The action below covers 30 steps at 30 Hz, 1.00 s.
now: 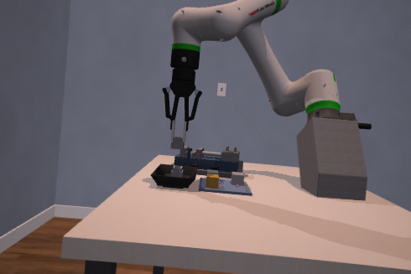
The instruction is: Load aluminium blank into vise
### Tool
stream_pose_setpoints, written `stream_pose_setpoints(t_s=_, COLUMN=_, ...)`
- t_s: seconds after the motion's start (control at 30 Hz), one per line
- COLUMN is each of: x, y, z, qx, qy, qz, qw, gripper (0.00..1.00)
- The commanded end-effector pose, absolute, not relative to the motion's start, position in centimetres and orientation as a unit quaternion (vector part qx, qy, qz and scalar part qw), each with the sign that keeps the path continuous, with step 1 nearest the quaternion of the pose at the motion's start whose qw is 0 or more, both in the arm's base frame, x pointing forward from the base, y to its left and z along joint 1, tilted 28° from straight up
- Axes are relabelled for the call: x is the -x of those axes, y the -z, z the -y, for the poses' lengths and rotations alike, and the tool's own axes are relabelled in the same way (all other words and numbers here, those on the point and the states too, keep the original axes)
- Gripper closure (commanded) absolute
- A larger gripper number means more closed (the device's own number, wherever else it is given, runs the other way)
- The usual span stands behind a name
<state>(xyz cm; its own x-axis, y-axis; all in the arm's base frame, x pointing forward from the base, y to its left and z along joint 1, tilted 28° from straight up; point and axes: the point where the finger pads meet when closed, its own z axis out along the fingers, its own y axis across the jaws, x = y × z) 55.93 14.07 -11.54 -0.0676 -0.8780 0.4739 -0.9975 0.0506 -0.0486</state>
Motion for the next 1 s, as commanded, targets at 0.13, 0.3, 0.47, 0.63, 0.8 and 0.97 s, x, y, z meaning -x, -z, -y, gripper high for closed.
stream_pose_setpoints(t_s=0.13, x=-55.94, y=11.53, z=-14.09, qx=-0.664, qy=-0.186, qz=0.707, qw=0.161, gripper=1.0)
stream_pose_setpoints(t_s=0.3, x=-55.94, y=11.53, z=-14.09, qx=-0.664, qy=-0.186, qz=0.707, qw=0.161, gripper=1.0)
stream_pose_setpoints(t_s=0.47, x=-55.94, y=11.56, z=-14.07, qx=-0.664, qy=-0.186, qz=0.707, qw=0.161, gripper=1.0)
stream_pose_setpoints(t_s=0.63, x=-55.95, y=11.7, z=-14.0, qx=-0.664, qy=-0.186, qz=0.707, qw=0.161, gripper=1.0)
stream_pose_setpoints(t_s=0.8, x=-55.96, y=11.97, z=-13.86, qx=-0.663, qy=-0.186, qz=0.707, qw=0.161, gripper=1.0)
stream_pose_setpoints(t_s=0.97, x=-55.97, y=12.2, z=-13.73, qx=-0.663, qy=-0.186, qz=0.707, qw=0.161, gripper=1.0)
